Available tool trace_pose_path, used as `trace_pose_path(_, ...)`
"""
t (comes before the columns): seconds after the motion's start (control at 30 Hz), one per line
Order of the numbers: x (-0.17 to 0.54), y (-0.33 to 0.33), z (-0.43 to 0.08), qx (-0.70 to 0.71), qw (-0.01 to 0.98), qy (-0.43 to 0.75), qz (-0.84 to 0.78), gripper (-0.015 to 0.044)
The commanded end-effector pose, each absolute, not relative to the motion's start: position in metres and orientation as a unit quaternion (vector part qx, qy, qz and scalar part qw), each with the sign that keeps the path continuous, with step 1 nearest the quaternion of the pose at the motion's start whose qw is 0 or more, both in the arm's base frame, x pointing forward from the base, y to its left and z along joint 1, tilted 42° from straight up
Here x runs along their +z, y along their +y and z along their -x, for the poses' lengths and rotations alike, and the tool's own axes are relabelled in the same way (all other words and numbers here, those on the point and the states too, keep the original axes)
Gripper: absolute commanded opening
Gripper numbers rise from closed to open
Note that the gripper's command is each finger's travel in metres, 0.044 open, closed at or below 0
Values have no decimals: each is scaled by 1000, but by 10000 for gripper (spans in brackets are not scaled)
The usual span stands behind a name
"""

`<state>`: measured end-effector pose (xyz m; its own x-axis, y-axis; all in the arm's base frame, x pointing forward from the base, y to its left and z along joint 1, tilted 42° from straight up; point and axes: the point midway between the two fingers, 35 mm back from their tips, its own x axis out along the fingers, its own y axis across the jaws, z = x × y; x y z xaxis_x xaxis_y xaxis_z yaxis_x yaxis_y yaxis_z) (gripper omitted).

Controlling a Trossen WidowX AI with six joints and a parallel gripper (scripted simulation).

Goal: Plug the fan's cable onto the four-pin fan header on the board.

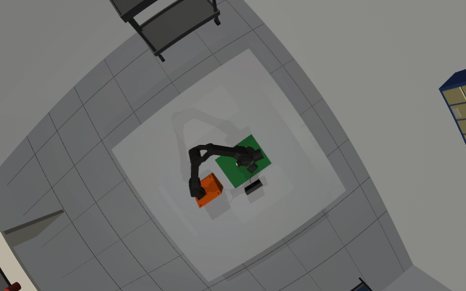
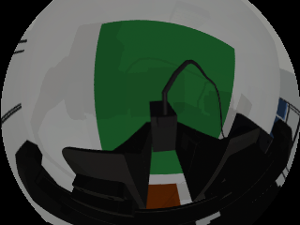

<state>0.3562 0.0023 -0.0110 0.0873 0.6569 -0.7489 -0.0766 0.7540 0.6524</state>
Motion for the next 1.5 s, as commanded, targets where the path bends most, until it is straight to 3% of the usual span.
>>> trace_pose_path(0.0, -10, -1, -352, 238, 691, 633, -258, 0)
trace_pose_path(0.97, -23, -6, -303, -89, 487, 671, -552, 0)
trace_pose_path(1.47, -21, -5, -299, -100, 478, 669, -560, 0)
